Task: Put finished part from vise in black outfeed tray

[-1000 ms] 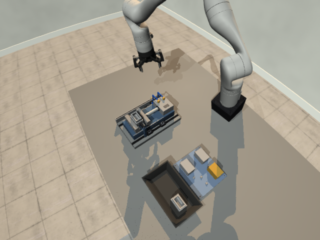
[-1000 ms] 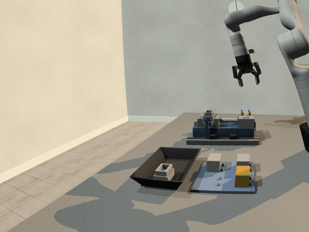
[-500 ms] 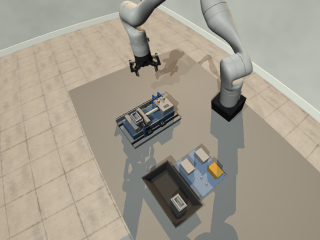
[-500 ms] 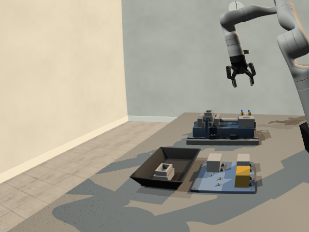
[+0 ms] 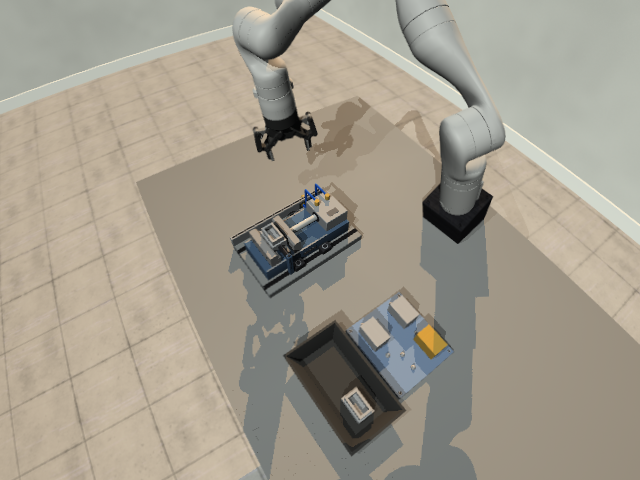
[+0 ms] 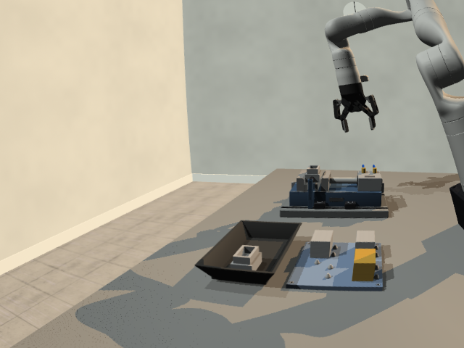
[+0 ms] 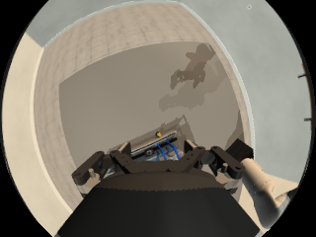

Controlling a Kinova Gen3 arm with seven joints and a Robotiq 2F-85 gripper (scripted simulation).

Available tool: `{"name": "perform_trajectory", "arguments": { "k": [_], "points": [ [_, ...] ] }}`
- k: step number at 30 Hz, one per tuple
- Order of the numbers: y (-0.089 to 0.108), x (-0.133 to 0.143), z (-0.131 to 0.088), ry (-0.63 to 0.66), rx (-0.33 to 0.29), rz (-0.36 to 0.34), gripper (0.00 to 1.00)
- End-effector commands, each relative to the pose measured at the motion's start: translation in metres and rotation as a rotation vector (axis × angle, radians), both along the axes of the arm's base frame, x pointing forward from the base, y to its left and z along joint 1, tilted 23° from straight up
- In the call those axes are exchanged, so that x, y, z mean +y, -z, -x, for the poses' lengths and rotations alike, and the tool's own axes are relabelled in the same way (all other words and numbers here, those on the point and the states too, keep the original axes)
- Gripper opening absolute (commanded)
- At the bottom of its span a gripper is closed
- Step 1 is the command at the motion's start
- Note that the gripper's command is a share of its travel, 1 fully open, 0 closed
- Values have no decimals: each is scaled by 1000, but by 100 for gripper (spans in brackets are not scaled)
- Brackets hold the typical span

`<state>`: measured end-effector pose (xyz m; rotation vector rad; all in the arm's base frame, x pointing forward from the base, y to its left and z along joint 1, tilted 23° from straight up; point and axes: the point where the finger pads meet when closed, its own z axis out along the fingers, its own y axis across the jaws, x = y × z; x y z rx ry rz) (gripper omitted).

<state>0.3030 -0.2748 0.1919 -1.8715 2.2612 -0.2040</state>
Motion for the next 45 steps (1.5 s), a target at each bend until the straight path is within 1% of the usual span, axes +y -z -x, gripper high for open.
{"name": "perform_trajectory", "arguments": {
  "k": [1,8,9,17,18,29,30,37,38,45],
  "points": [
    [-4,10,-11,-31,-13,6,100],
    [-4,10,-11,-31,-13,6,100],
    [-9,21,-22,-63,-28,10,100],
    [-9,21,-22,-63,-28,10,100],
    [-13,31,-32,-93,-42,14,100],
    [-13,31,-32,-93,-42,14,100],
    [-16,42,-42,-122,-56,18,100],
    [-16,42,-42,-122,-56,18,100],
    [-20,52,-50,-149,-68,21,100],
    [-20,52,-50,-149,-68,21,100]
  ]
}}
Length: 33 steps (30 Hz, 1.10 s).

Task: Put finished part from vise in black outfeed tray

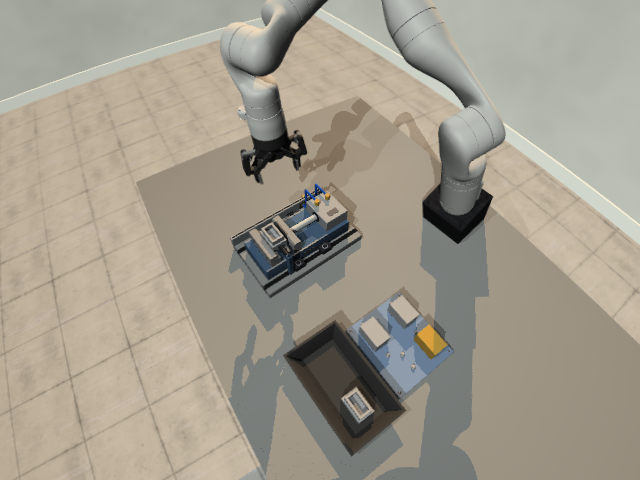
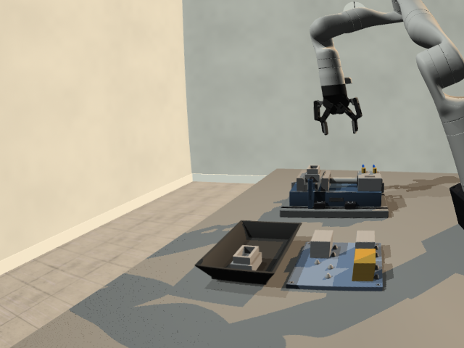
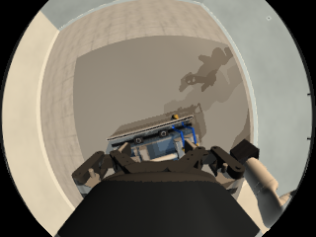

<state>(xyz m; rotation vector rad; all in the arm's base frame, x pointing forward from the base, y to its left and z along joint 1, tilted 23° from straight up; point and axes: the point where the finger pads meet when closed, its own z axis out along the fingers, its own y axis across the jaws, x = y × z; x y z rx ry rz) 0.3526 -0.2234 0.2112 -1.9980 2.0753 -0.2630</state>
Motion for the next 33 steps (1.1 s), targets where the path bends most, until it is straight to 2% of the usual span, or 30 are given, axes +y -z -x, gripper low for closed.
{"name": "perform_trajectory", "arguments": {
  "k": [1,2,9,10,18,25,33],
  "points": [
    [-1,1,-1,-2,0,2,100],
    [-4,10,-8,-27,-12,4,100],
    [-4,10,-8,-27,-12,4,100],
    [-7,20,-15,-50,-23,6,100],
    [-7,20,-15,-50,-23,6,100],
    [-22,68,-45,-166,-76,14,100],
    [-28,88,-55,-211,-97,16,100]
  ]
}}
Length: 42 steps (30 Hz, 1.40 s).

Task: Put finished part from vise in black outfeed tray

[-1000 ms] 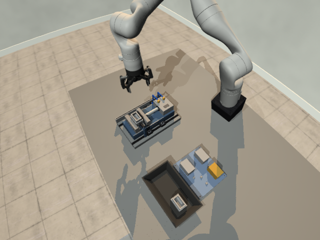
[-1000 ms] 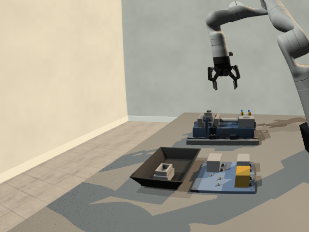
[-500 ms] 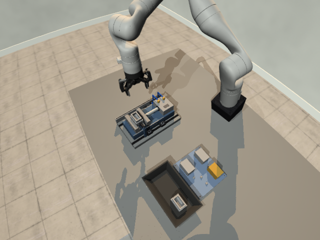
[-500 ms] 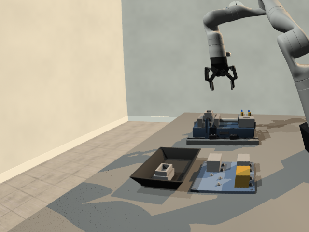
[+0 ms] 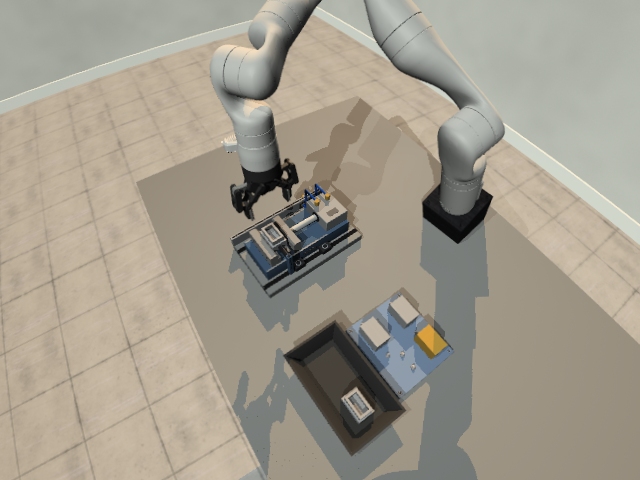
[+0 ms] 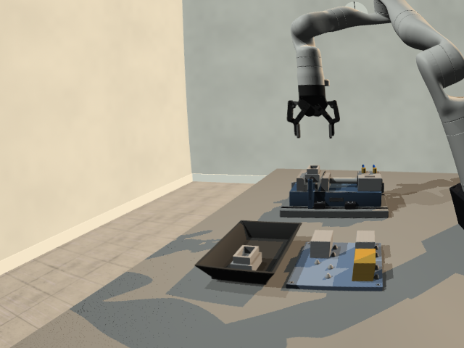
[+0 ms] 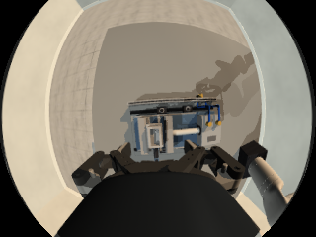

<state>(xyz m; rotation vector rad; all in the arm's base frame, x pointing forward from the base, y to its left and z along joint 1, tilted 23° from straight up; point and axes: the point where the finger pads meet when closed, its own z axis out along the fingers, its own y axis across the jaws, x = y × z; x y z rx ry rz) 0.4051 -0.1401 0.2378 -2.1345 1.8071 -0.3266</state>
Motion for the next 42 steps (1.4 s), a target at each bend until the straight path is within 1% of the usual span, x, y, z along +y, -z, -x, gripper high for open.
{"name": "perform_trajectory", "arguments": {
  "k": [1,9,10,42],
  "points": [
    [-1,5,-2,-13,-1,5,100],
    [-2,8,-3,-18,-4,5,100],
    [-2,8,-3,-18,-4,5,0],
    [-2,8,-3,-18,-4,5,0]
  ]
}}
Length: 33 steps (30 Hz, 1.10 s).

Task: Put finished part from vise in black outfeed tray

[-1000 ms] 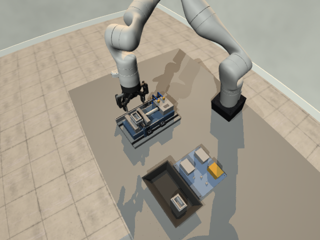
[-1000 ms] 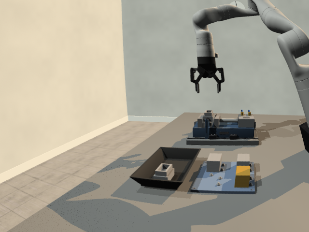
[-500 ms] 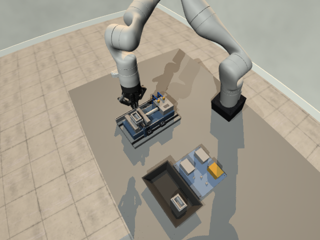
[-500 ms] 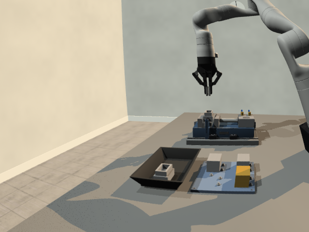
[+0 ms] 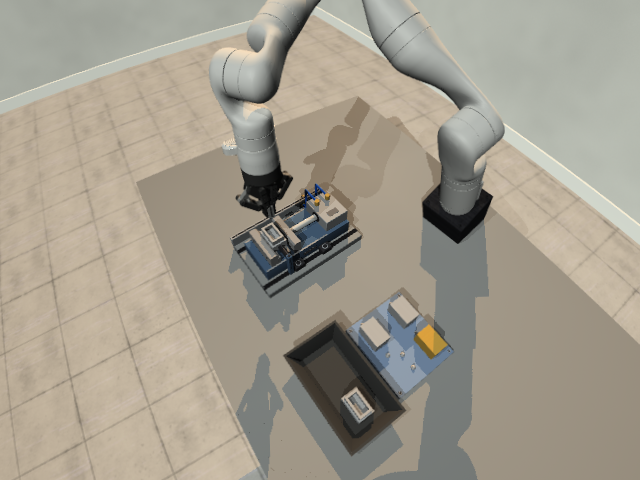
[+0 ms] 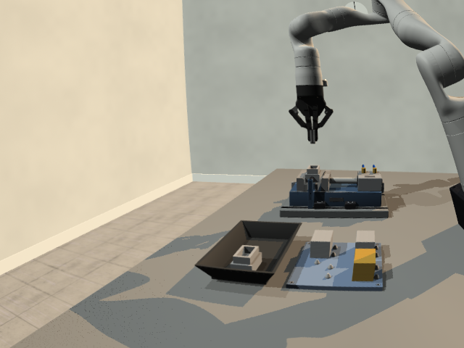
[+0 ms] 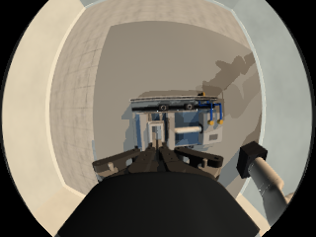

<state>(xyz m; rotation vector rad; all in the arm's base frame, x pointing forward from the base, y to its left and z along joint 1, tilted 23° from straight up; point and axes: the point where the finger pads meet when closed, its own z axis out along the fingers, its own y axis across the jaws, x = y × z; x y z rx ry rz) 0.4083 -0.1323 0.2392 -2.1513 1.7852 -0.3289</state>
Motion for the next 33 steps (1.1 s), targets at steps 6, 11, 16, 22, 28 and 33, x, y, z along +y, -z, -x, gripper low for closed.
{"name": "perform_trajectory", "arguments": {
  "k": [6,11,16,22,28,33],
  "points": [
    [-1,0,0,0,-1,1,0],
    [-1,0,0,0,-1,1,0],
    [-1,0,0,0,-1,1,67],
    [-1,0,0,0,-1,1,67],
    [-1,0,0,0,-1,1,67],
    [-1,0,0,0,-1,1,67]
  ]
}}
